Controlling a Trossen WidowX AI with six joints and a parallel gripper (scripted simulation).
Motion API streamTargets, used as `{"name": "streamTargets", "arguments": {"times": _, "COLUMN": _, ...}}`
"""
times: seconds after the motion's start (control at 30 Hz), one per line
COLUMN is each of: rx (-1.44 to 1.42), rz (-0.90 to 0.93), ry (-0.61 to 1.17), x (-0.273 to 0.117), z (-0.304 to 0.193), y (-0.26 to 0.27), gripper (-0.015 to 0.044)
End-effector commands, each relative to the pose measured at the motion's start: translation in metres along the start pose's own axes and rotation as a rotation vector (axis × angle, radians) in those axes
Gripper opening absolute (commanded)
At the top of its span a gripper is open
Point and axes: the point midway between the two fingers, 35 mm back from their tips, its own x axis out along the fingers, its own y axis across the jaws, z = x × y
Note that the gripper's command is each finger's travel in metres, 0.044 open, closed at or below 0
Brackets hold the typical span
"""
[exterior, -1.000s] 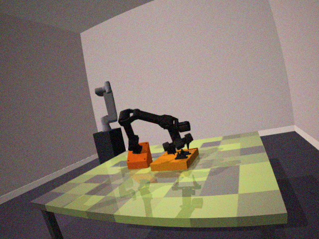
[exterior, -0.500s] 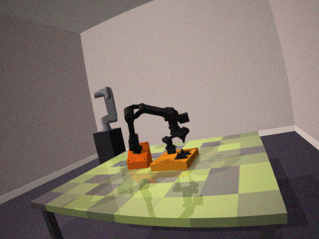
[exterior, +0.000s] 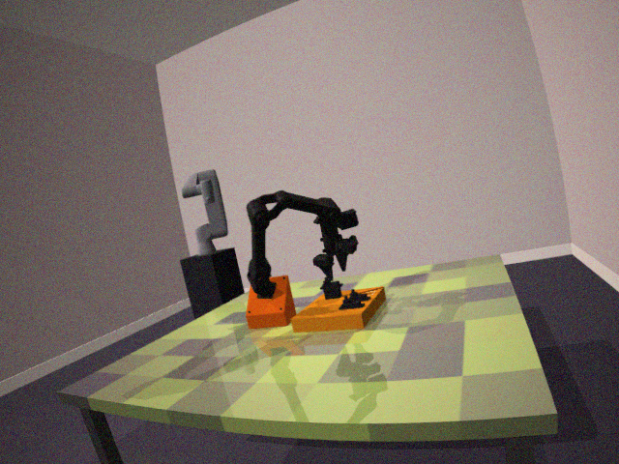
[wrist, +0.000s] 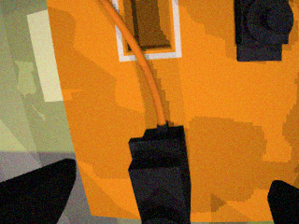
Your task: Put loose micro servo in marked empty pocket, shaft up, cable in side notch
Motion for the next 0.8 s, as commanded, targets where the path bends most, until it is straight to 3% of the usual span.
{"name": "streamTargets", "arguments": {"times": 0.0, "rx": -0.110, "rz": -0.047, "ry": -0.025, "x": -0.002, "z": -0.012, "y": 0.005, "gripper": 0.0440}}
{"name": "streamTargets", "arguments": {"times": 0.2, "rx": -0.268, "rz": -0.114, "ry": -0.068, "x": -0.008, "z": -0.029, "y": 0.014, "gripper": 0.0440}}
{"name": "streamTargets", "arguments": {"times": 0.77, "rx": -0.273, "rz": -0.117, "ry": -0.070, "x": 0.021, "z": -0.026, "y": 0.011, "gripper": 0.0440}}
